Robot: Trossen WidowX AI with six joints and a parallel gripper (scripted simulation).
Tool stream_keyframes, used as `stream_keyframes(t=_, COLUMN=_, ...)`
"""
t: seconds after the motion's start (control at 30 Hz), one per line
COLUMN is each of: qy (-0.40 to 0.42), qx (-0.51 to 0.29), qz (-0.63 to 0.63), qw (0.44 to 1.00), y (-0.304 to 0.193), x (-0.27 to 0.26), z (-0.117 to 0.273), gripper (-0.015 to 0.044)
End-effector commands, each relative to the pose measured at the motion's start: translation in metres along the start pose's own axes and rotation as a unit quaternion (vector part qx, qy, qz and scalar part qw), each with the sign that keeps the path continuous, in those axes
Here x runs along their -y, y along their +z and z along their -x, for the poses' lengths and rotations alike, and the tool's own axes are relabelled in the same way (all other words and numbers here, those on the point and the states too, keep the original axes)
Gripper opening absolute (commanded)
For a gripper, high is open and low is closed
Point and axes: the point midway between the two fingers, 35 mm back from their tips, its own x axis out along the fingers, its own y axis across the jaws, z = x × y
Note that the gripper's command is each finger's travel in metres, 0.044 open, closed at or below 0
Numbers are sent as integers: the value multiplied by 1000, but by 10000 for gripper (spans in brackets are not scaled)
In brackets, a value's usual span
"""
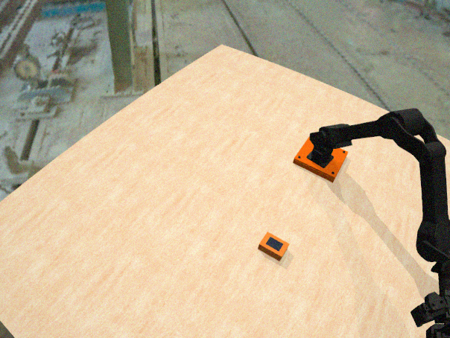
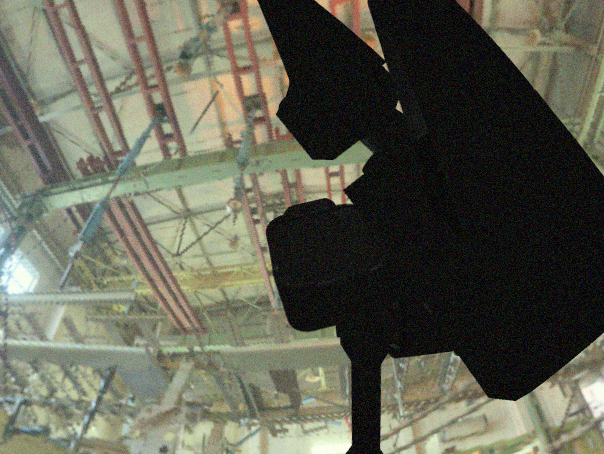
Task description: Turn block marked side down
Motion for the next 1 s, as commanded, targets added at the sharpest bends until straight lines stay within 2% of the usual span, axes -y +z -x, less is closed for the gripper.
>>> stream_keyframes(t=0.0, qy=-106, qx=45, qz=180, qw=977, y=73, x=1, z=-9, gripper=440)
stream_keyframes(t=0.23, qy=-226, qx=57, qz=324, qw=917, y=148, x=-3, z=-2, gripper=440)
stream_keyframes(t=0.47, qy=-349, qx=29, qz=440, qw=827, y=221, x=-8, z=25, gripper=440)
stream_keyframes(t=0.73, qy=-476, qx=-53, qz=516, qw=710, y=293, x=-18, z=82, gripper=440)
stream_keyframes(t=0.97, qy=-559, qx=-167, qz=534, qw=613, y=338, x=-30, z=151, gripper=440)
